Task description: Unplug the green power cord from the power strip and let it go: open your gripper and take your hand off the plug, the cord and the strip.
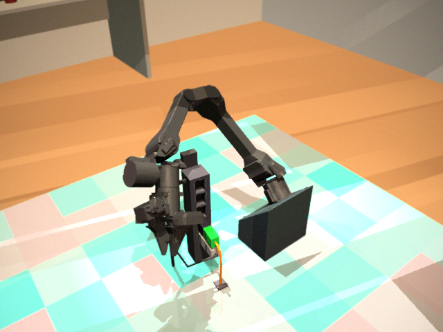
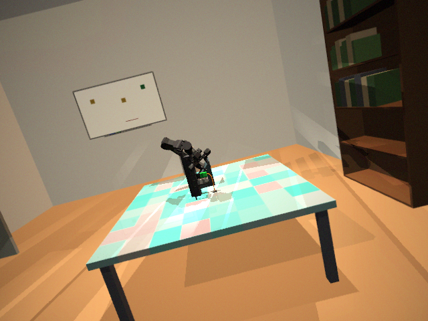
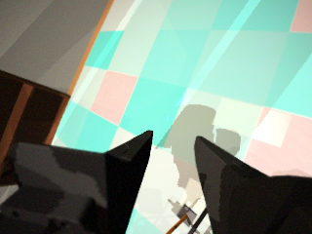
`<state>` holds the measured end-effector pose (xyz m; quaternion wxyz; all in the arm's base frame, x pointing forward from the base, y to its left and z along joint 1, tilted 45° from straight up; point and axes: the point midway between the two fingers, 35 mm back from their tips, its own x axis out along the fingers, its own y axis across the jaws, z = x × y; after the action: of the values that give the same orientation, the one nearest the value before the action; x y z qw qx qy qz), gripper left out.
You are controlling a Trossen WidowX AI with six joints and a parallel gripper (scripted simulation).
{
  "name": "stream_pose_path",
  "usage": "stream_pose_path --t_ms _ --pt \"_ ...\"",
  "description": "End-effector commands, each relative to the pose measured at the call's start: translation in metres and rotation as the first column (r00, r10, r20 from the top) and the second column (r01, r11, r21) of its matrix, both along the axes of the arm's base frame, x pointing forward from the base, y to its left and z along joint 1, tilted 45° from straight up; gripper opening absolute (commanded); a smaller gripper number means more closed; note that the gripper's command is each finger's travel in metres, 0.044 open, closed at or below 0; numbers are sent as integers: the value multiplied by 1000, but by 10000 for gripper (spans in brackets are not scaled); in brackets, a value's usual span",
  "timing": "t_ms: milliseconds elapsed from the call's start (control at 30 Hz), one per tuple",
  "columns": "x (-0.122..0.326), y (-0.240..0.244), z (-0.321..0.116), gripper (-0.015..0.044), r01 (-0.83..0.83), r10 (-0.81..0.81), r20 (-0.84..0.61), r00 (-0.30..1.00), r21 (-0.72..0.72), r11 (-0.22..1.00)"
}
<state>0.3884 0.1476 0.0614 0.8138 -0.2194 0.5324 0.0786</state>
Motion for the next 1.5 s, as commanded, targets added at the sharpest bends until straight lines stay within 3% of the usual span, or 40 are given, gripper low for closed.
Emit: stream_pose_path --t_ms 0,100,200,300,367,1467 --pt "-33 0 -31 160 -202 172 -167 971 -184 962" --pt "-62 -8 -45 160 -380 272 -339 900 -308 872" --pt "-96 -21 -54 160 -618 344 -574 743 -391 682" --pt "-124 -34 -53 160 -813 333 -775 537 -370 450" --pt "-131 -38 -52 160 -859 315 -825 470 -345 378" --pt "-132 -57 -34 160 -859 314 -825 470 -345 378"
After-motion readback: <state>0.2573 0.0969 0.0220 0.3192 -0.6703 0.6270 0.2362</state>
